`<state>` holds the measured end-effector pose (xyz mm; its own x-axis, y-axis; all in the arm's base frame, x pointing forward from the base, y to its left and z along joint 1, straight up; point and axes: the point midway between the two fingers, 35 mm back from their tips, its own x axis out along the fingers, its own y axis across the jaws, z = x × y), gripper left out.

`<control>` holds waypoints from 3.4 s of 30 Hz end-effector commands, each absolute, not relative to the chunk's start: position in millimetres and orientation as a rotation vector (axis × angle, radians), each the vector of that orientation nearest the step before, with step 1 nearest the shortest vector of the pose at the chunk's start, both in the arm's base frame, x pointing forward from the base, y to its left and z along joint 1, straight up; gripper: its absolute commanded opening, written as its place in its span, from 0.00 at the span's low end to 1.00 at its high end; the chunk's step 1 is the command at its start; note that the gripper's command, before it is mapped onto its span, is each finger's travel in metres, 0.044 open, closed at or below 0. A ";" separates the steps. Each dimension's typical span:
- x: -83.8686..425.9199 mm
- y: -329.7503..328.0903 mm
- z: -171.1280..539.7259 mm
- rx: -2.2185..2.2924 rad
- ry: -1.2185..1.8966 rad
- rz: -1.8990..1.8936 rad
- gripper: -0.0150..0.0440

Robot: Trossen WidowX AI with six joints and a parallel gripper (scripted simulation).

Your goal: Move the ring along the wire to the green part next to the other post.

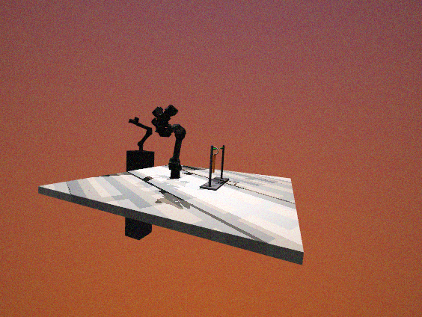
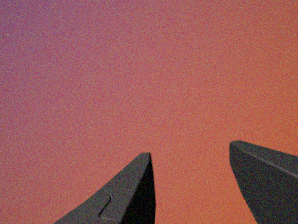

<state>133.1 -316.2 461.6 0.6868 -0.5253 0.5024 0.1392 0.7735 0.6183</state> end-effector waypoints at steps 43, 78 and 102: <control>251.3 -92.8 106.9 0.201 0.184 0.083 0.53; 308.5 -81.4 132.5 -0.016 0.162 0.071 0.53; 344.7 -76.6 124.4 -0.015 0.158 0.071 0.53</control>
<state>340.3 -76.9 124.3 0.9844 0.0712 -0.1611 -0.0739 0.9972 -0.0103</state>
